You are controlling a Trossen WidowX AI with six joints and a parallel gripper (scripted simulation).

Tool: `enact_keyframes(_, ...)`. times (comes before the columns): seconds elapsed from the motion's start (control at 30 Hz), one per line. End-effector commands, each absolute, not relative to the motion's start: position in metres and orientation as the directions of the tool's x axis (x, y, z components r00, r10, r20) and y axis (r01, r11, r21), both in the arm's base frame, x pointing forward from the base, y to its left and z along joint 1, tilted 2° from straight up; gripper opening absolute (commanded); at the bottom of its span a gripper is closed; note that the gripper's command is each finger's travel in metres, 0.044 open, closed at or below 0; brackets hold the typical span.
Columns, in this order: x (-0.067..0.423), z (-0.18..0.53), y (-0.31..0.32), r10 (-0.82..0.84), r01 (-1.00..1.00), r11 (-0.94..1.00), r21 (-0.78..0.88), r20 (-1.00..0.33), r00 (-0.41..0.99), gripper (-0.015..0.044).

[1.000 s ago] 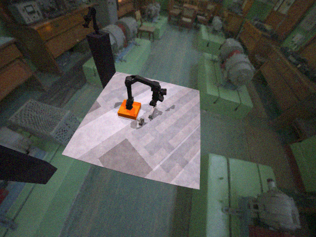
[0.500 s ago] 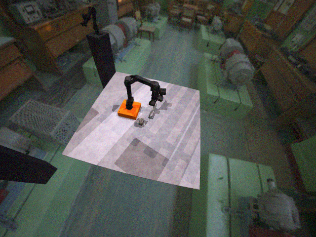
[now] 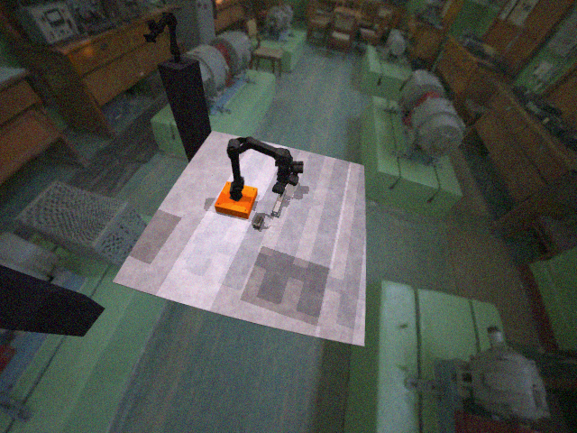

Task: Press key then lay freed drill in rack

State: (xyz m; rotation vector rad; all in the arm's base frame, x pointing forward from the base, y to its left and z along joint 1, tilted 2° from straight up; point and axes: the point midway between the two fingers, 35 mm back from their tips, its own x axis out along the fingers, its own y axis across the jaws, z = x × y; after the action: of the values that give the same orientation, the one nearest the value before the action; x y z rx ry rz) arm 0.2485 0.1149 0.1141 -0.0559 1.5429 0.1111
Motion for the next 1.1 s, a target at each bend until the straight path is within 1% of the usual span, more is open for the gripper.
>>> enact_keyframes(0.0, 0.2492, 0.1064, 0.1162, 0.033, -0.104, 0.994, 0.033, -0.999, 0.004, 0.0000)
enact_keyframes(1.07, 0.2440, 0.0967, 0.1172, 0.033, -0.104, 0.994, 0.033, -0.999, 0.003, 0.0000)
